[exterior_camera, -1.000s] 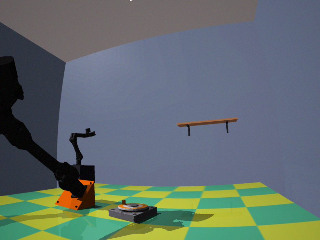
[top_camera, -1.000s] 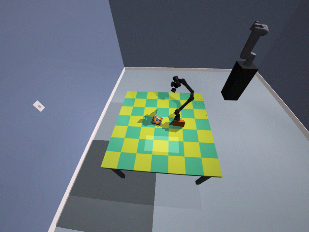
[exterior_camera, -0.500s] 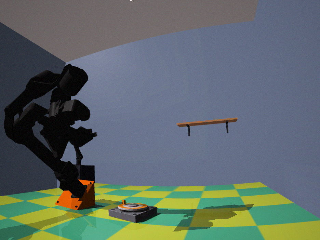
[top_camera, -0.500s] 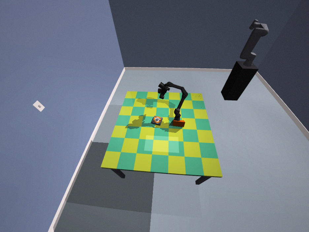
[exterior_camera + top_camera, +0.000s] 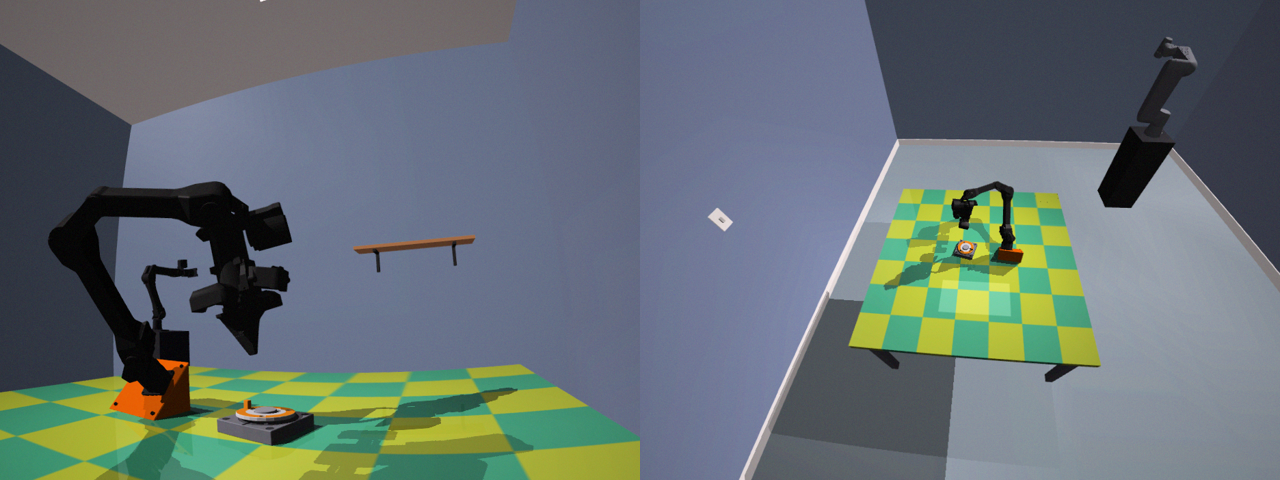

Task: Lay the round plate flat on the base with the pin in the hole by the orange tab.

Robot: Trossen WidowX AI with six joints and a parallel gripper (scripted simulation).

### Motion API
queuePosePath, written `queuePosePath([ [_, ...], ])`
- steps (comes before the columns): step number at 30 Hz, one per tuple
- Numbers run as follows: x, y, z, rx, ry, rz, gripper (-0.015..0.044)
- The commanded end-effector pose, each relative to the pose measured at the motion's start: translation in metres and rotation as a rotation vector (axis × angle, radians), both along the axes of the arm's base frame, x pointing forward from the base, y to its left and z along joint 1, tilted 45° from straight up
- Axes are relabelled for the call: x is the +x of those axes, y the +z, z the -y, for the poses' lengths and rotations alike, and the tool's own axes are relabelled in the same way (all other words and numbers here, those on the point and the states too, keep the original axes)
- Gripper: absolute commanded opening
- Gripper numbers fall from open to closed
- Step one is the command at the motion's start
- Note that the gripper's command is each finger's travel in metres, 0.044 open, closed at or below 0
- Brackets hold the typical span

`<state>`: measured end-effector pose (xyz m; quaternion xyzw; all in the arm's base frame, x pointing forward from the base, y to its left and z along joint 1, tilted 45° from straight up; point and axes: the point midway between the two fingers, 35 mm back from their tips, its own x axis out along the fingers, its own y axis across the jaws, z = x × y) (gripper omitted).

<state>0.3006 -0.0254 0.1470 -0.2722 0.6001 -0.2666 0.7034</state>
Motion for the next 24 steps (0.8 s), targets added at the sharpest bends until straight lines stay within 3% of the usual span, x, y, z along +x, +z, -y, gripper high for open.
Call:
queuePosePath([
  [1,-0.016,-0.062,-0.032,0.037,-0.056,-0.088,0.0],
  [8,-0.059,-0.125,-0.058,0.023,-0.156,-0.188,0.0],
  [24,-0.066,-0.146,-0.036,0.021,-0.16,-0.192,0.0],
])
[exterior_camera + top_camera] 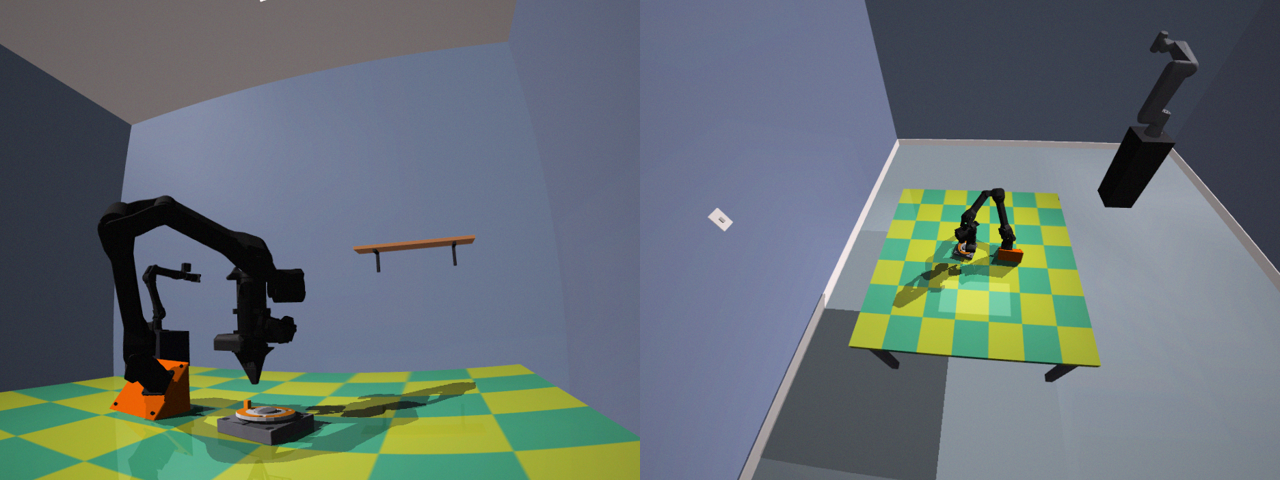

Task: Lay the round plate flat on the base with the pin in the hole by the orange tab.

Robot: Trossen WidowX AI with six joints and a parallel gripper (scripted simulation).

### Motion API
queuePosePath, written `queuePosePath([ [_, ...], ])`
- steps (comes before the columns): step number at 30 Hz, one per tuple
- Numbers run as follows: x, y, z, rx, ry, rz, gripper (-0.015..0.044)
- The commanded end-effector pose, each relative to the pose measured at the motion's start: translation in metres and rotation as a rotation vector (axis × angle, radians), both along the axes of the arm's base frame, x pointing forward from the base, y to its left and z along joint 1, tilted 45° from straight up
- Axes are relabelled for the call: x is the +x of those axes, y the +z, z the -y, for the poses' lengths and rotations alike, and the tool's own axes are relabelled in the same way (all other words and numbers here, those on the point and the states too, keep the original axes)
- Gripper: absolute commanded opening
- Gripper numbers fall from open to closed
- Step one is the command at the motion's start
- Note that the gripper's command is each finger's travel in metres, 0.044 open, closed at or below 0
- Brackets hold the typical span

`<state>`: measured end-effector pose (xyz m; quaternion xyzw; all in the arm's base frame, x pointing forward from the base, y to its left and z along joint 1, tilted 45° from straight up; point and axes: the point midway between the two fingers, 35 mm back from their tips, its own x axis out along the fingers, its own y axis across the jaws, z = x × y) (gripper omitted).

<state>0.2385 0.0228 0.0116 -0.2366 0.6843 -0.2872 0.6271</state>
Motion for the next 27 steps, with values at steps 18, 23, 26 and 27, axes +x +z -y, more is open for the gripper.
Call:
queuePosePath([
  [18,-0.012,-0.018,0.031,-0.009,-0.001,-0.013,0.0],
  [23,-0.016,-0.014,0.034,-0.01,-0.001,-0.013,0.0],
  [26,-0.017,-0.012,0.036,-0.01,-0.001,-0.013,0.0],
  [27,-0.017,-0.012,0.037,-0.01,-0.001,-0.013,0.0],
])
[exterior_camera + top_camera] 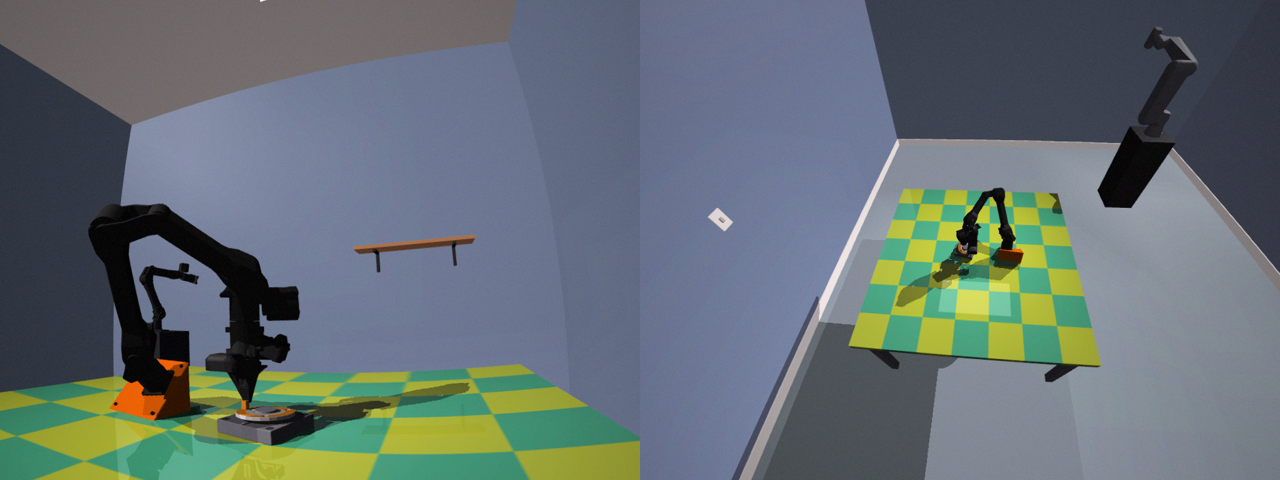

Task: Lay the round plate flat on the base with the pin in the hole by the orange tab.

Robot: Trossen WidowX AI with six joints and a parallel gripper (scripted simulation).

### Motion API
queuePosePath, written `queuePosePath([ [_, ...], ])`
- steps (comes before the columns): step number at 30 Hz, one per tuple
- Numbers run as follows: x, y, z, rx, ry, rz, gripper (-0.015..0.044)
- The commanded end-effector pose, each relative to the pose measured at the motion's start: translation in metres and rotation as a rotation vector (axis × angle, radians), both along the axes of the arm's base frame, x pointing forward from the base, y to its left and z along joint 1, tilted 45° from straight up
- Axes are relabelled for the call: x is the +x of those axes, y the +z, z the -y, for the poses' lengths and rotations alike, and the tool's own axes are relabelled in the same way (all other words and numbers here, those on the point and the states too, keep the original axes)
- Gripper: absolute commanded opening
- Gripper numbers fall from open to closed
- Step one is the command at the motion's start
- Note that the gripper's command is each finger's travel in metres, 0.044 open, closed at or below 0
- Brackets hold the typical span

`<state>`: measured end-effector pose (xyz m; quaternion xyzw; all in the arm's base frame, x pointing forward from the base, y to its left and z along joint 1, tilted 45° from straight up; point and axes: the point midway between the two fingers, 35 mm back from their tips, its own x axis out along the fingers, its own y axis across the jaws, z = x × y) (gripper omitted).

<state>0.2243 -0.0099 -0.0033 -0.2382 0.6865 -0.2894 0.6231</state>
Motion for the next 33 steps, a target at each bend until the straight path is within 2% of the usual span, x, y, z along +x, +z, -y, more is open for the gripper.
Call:
queuePosePath([
  [1,-0.004,0.004,0.005,-0.004,0.003,-0.005,0.0],
  [33,-0.002,0.028,0.029,-0.006,0.003,-0.006,0.0],
])
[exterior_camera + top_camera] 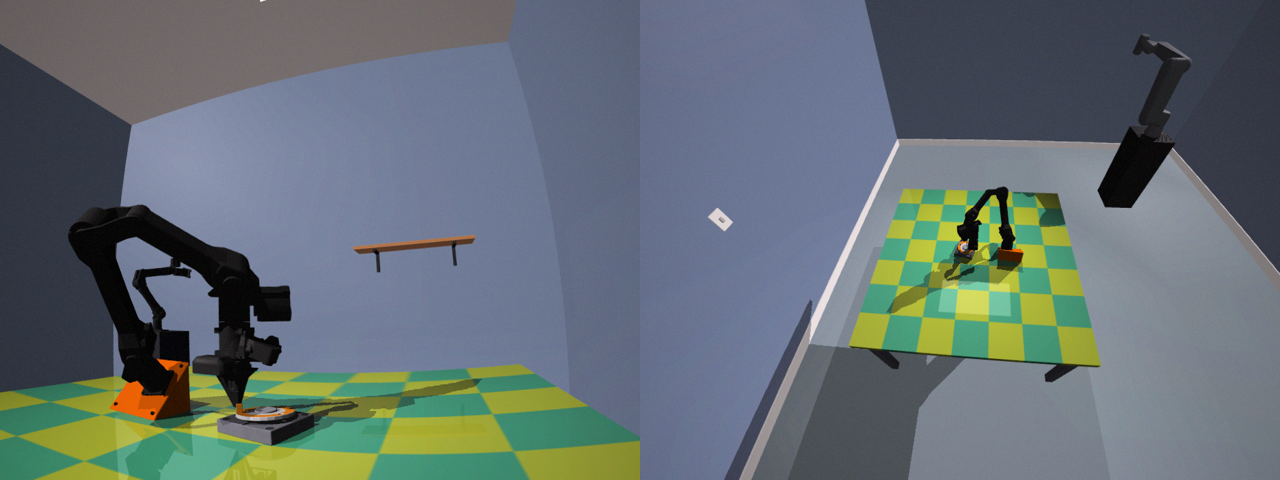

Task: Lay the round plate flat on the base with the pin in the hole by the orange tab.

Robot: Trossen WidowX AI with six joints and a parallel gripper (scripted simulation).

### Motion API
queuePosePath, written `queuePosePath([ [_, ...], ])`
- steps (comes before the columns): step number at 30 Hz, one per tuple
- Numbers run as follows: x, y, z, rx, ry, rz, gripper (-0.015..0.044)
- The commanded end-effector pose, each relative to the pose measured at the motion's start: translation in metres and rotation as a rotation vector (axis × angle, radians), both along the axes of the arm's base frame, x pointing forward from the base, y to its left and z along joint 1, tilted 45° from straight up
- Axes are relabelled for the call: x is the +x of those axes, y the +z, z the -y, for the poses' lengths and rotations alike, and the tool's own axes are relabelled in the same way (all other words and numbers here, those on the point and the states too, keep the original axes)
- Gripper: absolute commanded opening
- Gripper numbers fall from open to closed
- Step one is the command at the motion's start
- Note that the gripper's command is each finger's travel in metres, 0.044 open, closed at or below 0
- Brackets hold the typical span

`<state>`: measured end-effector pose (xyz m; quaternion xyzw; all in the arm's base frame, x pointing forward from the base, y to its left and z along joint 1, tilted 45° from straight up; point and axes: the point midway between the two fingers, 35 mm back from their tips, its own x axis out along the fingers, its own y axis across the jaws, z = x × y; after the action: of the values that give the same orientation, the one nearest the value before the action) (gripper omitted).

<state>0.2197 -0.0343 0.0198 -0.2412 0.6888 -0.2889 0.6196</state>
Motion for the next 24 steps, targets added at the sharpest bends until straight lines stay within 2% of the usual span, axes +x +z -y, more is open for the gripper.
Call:
queuePosePath([
  [1,0.003,0.006,0.005,-0.003,0.001,0.004,0.0],
  [24,0.02,0.022,0.021,-0.003,0.001,0.005,0.0],
])
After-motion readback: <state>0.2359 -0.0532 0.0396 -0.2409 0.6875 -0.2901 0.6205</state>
